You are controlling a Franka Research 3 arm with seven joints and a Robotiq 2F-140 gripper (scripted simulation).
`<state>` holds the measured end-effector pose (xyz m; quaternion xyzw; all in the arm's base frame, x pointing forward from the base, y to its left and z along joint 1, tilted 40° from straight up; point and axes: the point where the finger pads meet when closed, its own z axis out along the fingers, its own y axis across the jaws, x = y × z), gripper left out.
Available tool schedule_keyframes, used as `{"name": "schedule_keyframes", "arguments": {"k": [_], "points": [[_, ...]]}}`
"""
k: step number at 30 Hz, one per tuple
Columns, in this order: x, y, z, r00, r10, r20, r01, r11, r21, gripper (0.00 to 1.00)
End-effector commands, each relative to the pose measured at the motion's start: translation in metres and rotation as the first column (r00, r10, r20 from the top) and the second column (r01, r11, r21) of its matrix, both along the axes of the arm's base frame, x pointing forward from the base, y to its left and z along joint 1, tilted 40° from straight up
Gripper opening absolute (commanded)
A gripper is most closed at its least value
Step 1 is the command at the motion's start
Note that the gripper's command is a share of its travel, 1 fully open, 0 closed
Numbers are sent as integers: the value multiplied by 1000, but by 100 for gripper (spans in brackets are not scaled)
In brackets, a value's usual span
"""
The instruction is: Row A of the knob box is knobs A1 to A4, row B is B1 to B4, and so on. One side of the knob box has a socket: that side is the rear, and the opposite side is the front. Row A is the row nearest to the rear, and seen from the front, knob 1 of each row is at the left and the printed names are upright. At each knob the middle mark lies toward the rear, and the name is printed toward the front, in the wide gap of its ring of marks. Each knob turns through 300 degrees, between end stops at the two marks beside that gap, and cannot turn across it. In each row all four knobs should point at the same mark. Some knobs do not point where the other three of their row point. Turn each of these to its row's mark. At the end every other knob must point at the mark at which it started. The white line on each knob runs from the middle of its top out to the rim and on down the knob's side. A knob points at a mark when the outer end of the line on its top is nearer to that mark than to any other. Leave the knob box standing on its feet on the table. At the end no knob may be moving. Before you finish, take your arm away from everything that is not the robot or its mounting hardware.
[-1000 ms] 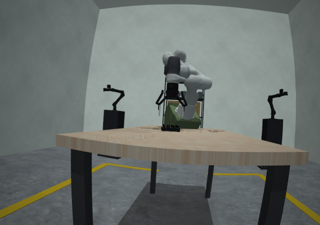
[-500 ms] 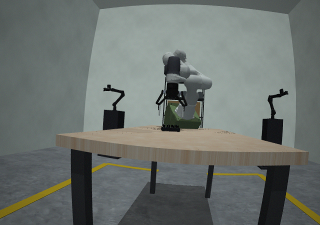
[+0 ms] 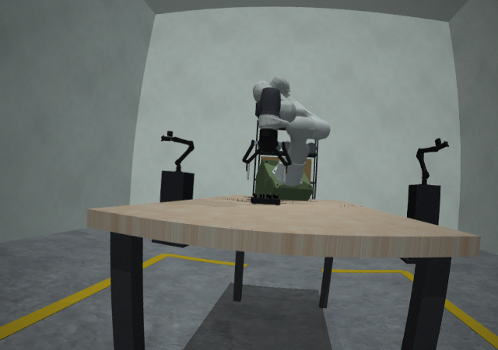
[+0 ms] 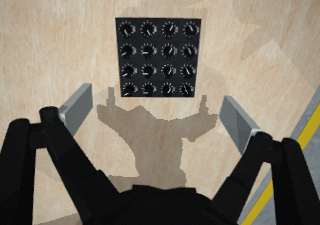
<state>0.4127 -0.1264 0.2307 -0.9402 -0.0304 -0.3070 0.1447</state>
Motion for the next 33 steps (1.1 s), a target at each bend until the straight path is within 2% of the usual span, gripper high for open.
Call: {"name": "schedule_keyframes", "arguments": {"k": [1,20,33], "points": [[0,0,0,1000,2,3,-2,1000,-4,100],[-2,-1,-2,1000,2,3,-2,1000,-4,100],[-20,-2,-15,1000,2,3,-2,1000,-3,100]]}}
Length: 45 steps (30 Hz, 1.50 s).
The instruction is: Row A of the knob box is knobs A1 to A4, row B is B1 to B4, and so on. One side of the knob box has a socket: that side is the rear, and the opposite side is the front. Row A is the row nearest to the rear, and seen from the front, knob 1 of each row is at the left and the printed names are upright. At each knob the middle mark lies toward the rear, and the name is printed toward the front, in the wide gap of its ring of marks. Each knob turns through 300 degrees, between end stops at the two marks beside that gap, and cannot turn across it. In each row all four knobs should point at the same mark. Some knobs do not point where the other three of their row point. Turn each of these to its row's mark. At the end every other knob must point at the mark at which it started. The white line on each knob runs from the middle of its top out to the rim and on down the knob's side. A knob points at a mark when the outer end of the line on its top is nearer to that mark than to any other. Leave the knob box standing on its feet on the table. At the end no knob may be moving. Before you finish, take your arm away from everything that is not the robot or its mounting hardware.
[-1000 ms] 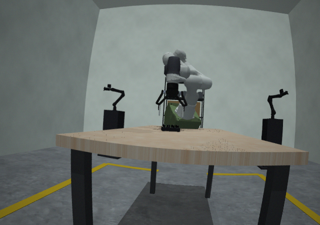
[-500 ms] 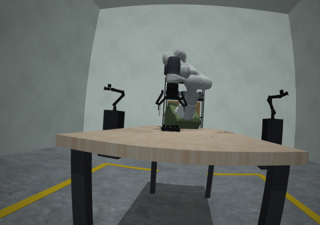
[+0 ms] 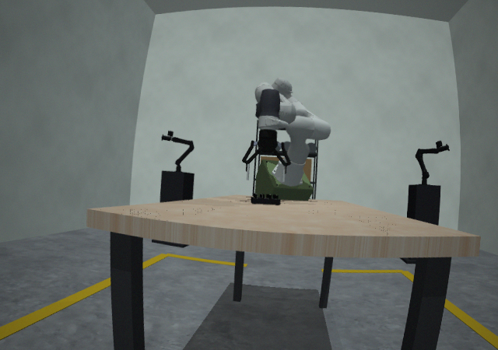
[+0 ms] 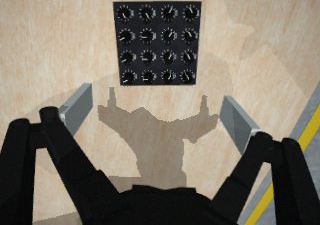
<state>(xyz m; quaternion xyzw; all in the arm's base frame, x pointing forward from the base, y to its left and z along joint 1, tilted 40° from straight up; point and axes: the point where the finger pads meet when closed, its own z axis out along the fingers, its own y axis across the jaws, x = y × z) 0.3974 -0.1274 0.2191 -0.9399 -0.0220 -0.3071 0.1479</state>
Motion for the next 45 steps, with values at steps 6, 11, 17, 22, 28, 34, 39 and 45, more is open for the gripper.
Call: {"name": "schedule_keyframes", "arguments": {"k": [6,11,17,22,28,34,39,45], "points": [[-12,-1,-9,1000,16,5,-16,1000,-15,100],[-19,-2,-15,1000,16,5,-16,1000,-15,100],[-25,-2,-20,1000,16,5,-16,1000,-15,100],[-27,-2,-21,1000,16,5,-16,1000,-15,100],[-27,-2,-21,1000,16,5,-16,1000,-15,100],[-27,-2,-21,1000,16,5,-16,1000,-15,100],[-27,-2,-21,1000,16,5,-16,1000,-15,100],[-27,-2,-21,1000,16,5,-16,1000,-15,100]]}}
